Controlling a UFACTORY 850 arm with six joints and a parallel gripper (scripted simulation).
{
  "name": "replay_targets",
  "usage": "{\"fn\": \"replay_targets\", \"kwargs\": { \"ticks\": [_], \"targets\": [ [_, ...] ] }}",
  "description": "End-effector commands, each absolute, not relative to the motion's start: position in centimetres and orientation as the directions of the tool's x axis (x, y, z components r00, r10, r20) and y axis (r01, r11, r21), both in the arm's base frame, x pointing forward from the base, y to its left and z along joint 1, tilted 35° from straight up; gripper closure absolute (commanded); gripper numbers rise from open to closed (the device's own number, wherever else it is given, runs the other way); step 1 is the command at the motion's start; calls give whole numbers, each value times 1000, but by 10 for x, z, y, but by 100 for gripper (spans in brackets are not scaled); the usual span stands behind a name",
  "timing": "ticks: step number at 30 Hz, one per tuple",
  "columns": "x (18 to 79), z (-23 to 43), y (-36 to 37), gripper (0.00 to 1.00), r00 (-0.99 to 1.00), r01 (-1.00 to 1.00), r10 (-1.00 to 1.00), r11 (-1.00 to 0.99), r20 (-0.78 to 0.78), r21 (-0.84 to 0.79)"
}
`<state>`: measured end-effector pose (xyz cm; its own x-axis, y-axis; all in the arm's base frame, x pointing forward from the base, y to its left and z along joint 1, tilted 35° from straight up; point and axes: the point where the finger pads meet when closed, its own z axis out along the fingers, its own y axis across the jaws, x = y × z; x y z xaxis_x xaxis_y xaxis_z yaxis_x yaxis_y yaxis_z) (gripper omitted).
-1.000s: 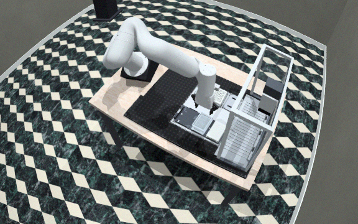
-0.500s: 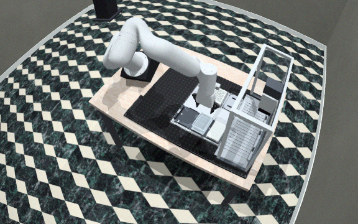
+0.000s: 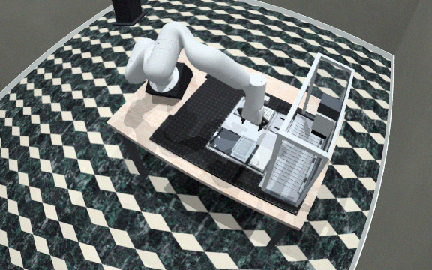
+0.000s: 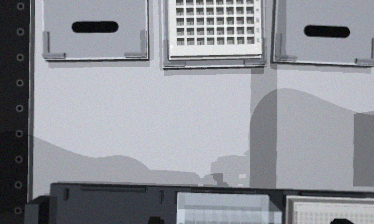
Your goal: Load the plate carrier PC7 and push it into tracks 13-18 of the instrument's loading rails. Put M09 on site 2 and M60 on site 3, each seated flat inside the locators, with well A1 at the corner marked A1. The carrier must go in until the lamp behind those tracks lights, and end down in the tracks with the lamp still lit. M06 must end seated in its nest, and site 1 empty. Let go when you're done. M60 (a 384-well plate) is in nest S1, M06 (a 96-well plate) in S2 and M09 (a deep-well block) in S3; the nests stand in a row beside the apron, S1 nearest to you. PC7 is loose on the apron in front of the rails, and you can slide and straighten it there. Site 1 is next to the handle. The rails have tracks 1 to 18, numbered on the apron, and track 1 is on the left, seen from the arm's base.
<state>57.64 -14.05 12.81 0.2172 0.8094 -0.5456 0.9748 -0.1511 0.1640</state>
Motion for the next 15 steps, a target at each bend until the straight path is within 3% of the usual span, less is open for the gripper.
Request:
{"fn": "replay_targets", "kwargs": {
  "ticks": [1,15],
  "targets": [
    [581,115,-131,0,218,974,809,-151,-546,166],
    [582,108,-127,0,218,974,809,-151,-546,166]
  ]
}}
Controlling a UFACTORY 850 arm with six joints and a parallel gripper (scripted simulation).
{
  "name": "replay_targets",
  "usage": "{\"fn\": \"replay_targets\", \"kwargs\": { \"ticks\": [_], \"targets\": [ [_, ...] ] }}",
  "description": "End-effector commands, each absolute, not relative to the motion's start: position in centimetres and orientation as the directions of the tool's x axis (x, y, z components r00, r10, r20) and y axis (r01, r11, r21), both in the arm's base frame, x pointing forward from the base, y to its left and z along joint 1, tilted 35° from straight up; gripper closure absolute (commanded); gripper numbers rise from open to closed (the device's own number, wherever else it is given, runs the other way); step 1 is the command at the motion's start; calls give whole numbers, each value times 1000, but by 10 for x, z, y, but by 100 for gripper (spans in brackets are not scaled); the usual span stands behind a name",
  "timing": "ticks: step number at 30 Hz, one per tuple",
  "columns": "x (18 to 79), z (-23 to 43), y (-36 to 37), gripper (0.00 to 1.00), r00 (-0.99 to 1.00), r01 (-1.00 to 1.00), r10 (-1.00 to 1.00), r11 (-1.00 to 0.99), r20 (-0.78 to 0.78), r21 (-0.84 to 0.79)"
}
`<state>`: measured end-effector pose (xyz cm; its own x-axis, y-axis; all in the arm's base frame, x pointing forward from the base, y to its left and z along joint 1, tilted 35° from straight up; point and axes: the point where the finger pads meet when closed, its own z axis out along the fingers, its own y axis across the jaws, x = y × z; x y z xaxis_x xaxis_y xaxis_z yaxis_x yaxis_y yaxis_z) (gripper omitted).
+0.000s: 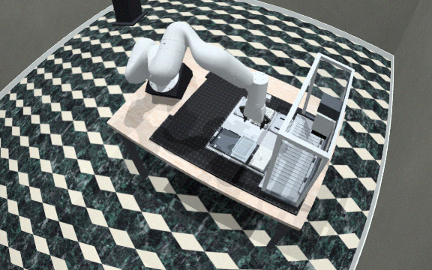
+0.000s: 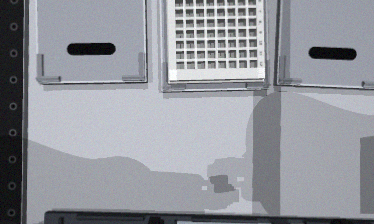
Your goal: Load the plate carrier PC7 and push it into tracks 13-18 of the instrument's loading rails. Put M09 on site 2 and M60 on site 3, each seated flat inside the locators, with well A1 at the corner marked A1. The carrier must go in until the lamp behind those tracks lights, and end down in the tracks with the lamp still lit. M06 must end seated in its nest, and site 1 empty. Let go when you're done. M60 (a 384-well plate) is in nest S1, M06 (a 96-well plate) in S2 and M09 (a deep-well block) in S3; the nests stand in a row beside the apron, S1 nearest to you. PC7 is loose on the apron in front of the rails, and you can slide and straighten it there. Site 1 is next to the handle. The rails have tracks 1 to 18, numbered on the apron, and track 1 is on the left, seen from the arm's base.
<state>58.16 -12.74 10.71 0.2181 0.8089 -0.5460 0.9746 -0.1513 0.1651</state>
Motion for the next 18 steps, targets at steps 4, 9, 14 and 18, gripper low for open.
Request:
{"fn": "replay_targets", "kwargs": {
  "ticks": [4,9,14,18],
  "targets": [
    [583,102,-131,0,218,974,809,-151,-546,166],
    [583,98,-134,0,218,974,809,-151,-546,166],
    [583,91,-138,0,218,974,809,-151,-546,166],
    [584,86,-142,0,218,974,809,-151,-546,166]
  ]
}}
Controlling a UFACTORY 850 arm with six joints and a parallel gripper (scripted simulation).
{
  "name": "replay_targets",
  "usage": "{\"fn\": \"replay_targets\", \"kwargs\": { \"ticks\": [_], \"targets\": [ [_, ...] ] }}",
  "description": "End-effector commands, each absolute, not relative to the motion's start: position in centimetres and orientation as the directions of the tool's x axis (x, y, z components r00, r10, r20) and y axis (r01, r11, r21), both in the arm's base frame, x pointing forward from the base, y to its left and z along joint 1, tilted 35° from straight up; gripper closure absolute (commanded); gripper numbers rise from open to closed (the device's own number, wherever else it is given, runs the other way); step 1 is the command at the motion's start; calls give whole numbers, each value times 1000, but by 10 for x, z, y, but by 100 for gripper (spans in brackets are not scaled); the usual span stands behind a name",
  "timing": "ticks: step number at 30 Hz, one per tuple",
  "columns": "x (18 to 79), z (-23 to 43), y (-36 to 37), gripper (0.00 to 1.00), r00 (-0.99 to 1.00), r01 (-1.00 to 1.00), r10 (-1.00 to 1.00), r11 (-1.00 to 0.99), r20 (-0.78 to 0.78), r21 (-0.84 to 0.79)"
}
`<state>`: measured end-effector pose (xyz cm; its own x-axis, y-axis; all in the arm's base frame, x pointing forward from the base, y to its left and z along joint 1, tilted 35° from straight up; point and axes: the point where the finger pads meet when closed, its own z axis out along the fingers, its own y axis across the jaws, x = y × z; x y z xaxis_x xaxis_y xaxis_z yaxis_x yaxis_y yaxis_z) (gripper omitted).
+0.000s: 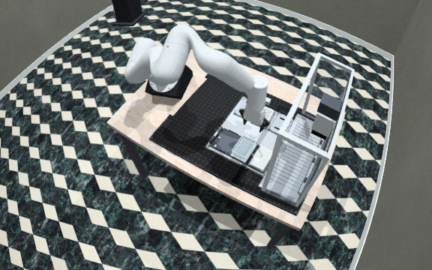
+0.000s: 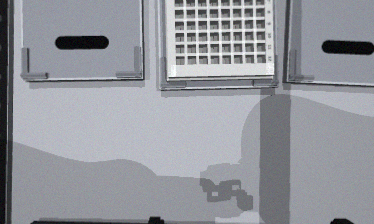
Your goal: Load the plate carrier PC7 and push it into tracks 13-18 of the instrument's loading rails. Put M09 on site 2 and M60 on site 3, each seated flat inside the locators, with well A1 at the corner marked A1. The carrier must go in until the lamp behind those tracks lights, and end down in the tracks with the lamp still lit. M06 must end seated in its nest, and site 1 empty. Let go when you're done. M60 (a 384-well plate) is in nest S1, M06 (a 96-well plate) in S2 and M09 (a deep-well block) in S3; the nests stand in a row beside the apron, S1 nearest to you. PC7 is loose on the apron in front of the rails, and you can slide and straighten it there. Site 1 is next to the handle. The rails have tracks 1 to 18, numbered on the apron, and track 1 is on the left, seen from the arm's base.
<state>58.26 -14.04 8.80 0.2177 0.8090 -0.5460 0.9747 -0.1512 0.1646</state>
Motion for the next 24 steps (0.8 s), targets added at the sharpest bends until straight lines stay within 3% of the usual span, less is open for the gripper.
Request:
{"fn": "replay_targets", "kwargs": {
  "ticks": [1,24],
  "targets": [
    [584,84,-143,0,218,974,809,-151,-546,166],
    [585,58,-161,0,218,975,809,-151,-546,166]
  ]
}}
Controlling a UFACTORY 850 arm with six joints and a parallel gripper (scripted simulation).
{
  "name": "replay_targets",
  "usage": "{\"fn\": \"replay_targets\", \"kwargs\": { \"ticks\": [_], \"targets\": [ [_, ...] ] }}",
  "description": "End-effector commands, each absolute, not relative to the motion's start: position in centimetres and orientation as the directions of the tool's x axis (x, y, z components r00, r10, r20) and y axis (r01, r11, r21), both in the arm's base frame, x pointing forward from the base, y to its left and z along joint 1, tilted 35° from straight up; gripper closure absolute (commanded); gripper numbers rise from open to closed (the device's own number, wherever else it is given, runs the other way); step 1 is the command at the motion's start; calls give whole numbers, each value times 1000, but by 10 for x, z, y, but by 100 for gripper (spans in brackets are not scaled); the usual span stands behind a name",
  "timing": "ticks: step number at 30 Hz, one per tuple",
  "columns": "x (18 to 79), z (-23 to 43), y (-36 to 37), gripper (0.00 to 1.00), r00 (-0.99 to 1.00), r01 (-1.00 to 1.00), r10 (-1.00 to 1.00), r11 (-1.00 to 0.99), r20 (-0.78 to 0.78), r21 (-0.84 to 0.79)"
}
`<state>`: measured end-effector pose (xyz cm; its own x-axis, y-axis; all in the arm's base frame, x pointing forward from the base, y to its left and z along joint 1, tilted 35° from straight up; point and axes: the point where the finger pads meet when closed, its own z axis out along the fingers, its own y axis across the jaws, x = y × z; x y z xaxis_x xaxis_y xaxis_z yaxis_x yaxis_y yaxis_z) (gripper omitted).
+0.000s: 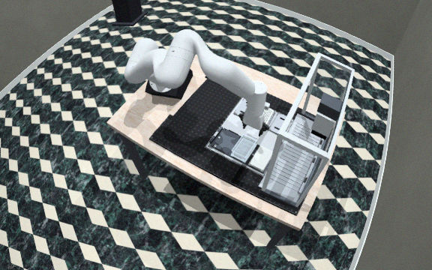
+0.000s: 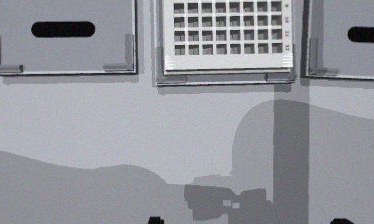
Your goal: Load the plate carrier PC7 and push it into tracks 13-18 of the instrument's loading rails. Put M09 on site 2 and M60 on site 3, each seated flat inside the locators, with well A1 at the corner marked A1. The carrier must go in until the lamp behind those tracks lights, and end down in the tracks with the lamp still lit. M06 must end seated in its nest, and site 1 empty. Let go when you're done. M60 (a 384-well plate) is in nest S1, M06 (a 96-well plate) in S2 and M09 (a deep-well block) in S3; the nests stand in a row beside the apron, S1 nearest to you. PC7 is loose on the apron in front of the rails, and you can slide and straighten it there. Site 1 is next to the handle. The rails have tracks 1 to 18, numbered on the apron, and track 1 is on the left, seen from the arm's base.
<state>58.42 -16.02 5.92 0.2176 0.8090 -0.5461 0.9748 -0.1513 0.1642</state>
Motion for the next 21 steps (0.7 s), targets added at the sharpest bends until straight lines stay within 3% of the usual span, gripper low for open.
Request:
{"fn": "replay_targets", "kwargs": {
  "ticks": [1,21],
  "targets": [
    [585,57,-162,0,218,975,809,-151,-546,166],
    [587,32,-179,0,218,975,809,-151,-546,166]
  ]
}}
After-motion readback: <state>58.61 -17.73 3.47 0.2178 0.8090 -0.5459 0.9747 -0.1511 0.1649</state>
